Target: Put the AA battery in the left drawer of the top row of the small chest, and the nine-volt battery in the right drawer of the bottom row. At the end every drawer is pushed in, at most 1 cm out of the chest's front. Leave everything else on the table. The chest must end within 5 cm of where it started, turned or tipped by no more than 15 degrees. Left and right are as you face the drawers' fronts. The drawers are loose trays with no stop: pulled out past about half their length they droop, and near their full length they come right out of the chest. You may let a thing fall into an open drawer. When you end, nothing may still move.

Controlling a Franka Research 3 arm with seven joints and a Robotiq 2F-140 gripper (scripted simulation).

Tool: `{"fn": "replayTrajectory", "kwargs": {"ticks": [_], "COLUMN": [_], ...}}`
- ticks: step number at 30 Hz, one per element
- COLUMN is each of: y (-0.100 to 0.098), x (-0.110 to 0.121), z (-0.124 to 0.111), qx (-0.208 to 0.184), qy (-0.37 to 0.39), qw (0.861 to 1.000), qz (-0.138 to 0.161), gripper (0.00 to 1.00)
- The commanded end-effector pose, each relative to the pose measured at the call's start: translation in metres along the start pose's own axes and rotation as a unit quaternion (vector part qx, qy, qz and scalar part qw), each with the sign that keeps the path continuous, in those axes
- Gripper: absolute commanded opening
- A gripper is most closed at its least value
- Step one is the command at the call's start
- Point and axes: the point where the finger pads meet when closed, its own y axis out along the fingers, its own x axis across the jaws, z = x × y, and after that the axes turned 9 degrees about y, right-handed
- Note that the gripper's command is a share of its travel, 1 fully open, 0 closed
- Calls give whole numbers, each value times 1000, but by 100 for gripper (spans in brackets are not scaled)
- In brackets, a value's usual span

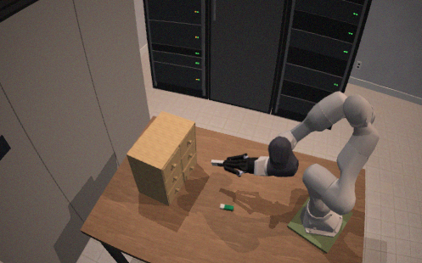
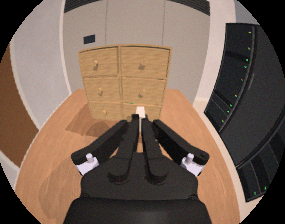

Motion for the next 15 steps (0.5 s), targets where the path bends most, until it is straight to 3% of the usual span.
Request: {"fn": "replayTrajectory", "kwargs": {"ticks": [1,15], "y": [-2,-8], "x": [-2,-2], "z": [0,2], "qx": [-4,-11], "qy": [-13,-76], "qw": [1000,995], "qz": [13,56], "gripper": [0,0]}}
